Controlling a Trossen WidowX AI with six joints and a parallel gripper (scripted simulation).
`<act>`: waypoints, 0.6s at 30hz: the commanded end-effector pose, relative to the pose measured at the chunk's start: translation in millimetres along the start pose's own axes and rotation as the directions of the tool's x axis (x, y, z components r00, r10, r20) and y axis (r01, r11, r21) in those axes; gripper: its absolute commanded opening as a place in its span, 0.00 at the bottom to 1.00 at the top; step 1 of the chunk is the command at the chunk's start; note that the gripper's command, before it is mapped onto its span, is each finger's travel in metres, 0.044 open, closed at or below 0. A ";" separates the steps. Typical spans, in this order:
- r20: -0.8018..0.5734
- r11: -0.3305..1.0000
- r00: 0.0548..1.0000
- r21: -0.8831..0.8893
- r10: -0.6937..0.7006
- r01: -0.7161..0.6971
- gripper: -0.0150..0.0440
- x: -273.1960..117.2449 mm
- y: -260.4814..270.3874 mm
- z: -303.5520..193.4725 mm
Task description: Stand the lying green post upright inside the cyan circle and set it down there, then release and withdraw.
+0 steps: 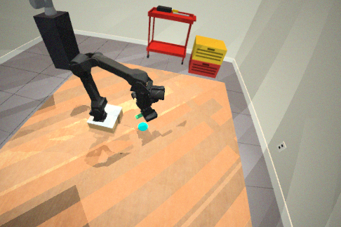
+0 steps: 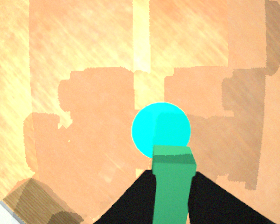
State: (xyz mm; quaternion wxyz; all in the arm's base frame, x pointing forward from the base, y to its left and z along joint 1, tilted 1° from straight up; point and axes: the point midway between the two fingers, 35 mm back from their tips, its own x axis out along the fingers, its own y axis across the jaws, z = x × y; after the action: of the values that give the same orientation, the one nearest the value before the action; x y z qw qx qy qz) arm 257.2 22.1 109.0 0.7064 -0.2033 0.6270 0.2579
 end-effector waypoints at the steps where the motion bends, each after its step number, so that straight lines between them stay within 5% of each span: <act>1: 0.033 1.000 0.999 0.006 0.014 -0.014 0.29 3.8 -0.4 0.4; 18: 0.157 0.998 0.986 0.043 0.048 -0.056 0.29 13.3 -5.2 3.8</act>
State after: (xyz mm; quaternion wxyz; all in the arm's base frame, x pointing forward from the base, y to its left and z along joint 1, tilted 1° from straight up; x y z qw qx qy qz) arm 264.1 21.6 98.6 0.7442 -0.1565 0.5900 0.2713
